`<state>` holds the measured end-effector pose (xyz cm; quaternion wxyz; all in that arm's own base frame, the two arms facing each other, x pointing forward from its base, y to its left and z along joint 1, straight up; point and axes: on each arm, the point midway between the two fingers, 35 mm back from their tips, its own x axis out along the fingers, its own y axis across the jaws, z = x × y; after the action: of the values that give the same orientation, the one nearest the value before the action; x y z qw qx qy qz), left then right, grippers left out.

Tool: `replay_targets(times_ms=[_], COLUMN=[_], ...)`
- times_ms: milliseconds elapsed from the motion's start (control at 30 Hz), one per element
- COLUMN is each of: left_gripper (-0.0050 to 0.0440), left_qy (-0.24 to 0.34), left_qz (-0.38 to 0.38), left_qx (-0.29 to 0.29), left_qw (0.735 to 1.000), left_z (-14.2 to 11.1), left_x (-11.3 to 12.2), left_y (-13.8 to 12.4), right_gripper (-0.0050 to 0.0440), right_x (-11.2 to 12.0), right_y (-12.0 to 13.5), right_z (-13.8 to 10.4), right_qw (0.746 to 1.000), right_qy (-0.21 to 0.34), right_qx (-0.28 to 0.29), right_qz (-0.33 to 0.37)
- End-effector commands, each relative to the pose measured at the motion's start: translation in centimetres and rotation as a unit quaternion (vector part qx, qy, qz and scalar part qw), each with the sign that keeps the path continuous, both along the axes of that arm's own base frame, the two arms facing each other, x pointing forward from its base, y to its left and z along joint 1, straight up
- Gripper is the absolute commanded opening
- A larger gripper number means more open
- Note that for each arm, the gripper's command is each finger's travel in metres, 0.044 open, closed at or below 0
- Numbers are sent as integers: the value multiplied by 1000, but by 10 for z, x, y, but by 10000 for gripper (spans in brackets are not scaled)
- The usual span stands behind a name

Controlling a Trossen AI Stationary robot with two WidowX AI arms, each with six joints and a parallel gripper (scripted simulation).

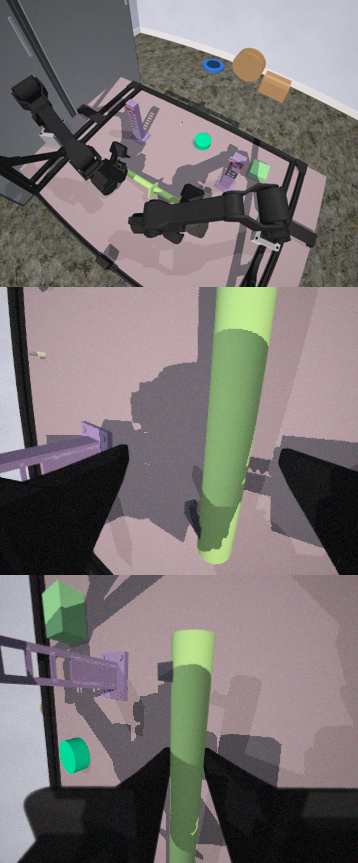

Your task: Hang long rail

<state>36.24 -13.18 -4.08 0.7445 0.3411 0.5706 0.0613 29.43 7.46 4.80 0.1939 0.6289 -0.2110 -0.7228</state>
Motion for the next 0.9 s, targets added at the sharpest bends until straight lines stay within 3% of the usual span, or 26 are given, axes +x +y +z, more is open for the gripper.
replay_targets(times_ms=[0,600,867], left_gripper=[440,440,440], left_qy=[8,8,8], left_qz=[-4,-4,-4], left_qx=[-15,-15,-14], left_qw=[1000,1000,1000], left_z=[-7,-6,34], left_x=[-3,-3,-21], left_y=[-7,-7,-26], right_gripper=[0,0,0], right_x=[1,1,1], right_y=[-1,-1,-1], right_z=[0,0,0], right_qw=[1000,1000,1000], right_qy=[-3,-3,-3], right_qx=[-3,-3,-3], right_qz=[0,0,0])
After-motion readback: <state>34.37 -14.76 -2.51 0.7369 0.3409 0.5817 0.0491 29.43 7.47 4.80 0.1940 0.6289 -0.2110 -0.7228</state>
